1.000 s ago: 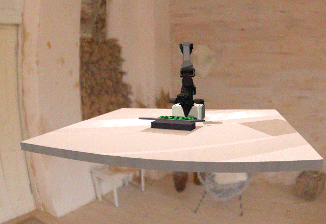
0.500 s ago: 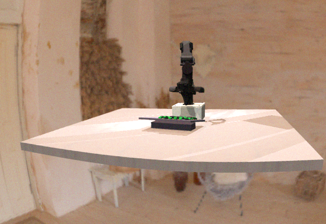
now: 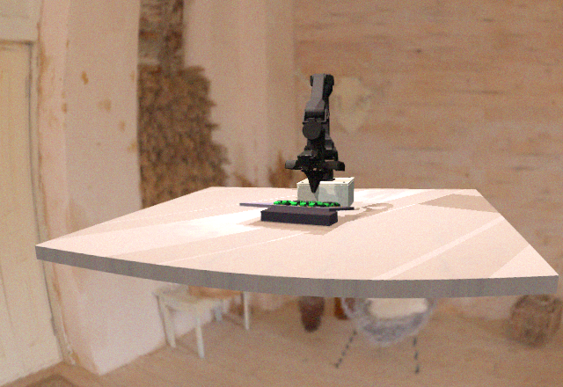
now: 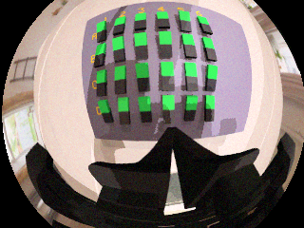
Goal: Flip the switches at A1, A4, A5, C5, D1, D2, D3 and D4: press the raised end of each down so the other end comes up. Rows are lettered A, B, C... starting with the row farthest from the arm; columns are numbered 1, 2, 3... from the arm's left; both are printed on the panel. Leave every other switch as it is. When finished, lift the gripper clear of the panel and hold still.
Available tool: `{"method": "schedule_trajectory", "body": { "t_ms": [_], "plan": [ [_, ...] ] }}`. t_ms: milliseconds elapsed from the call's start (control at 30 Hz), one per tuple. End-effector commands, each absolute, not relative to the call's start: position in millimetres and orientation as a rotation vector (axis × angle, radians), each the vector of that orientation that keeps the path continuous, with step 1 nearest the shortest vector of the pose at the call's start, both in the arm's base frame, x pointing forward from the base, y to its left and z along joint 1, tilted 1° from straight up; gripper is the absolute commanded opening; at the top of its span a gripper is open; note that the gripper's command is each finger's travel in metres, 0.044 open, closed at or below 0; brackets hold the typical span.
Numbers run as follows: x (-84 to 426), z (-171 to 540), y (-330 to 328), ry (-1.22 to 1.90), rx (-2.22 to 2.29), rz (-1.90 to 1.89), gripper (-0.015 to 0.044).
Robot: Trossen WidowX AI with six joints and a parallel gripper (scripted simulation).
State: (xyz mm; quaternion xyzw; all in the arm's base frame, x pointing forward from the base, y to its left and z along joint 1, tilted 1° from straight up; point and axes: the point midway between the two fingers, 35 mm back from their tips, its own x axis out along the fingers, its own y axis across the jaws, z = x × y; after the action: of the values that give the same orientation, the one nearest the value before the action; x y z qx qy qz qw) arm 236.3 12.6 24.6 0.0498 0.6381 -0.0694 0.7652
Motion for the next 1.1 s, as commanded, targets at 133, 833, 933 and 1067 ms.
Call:
{"method": "schedule_trajectory", "body": {
  "t_ms": [133,833,933,1067],
  "plan": [
    [239,13,12,1.379,0.106,-0.147,0.0000],
    [242,0,12,1.379,0.106,-0.147,0.0000],
    [242,0,12,1.379,0.106,-0.147,0.0000],
    [242,0,12,1.379,0.106,-0.147,0.0000]
  ]
}}
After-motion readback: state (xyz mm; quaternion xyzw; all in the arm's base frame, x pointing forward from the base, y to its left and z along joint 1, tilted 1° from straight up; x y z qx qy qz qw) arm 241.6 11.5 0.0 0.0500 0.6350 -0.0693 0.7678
